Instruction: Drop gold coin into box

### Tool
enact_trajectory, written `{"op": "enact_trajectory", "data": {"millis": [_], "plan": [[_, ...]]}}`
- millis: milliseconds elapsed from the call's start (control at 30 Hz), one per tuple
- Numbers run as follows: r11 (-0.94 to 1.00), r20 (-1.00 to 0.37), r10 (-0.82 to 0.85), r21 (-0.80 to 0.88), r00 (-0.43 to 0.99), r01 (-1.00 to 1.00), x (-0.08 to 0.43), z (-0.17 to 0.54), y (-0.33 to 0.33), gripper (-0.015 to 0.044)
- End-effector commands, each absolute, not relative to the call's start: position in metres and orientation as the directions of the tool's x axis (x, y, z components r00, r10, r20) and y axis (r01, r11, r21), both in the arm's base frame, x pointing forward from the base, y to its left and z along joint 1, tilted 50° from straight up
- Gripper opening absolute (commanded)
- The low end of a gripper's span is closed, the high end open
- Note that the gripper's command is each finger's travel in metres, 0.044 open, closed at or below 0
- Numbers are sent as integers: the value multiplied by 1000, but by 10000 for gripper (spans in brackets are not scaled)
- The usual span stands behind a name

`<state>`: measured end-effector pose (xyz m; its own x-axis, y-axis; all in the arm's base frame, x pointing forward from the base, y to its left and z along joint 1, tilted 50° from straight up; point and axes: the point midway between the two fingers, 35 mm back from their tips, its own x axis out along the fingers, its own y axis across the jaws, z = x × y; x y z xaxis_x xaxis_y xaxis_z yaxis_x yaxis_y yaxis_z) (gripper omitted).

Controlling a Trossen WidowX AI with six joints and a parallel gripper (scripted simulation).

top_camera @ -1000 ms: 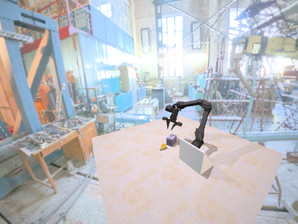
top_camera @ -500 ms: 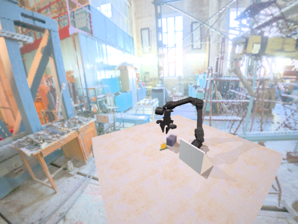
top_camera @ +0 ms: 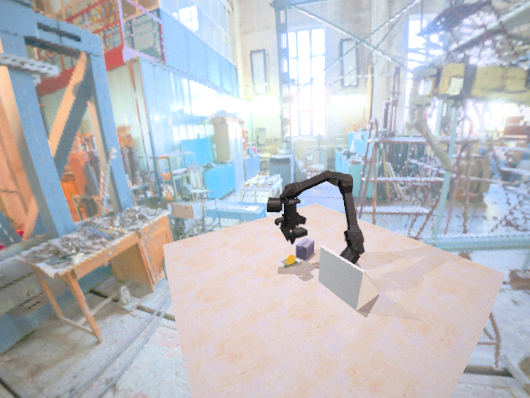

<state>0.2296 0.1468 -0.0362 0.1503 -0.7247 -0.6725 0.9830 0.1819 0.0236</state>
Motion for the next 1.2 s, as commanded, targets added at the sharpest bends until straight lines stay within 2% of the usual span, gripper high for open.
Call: {"op": "enact_trajectory", "data": {"millis": [0, 100, 1167], "plan": [[171, -662, -734, 34, 151, 985, 231, -46, 137, 161], [171, -661, -735, 35, 151, 985, 234, -61, 119, 161], [171, -663, -734, 32, 149, 985, 241, -91, 86, 161]]}}
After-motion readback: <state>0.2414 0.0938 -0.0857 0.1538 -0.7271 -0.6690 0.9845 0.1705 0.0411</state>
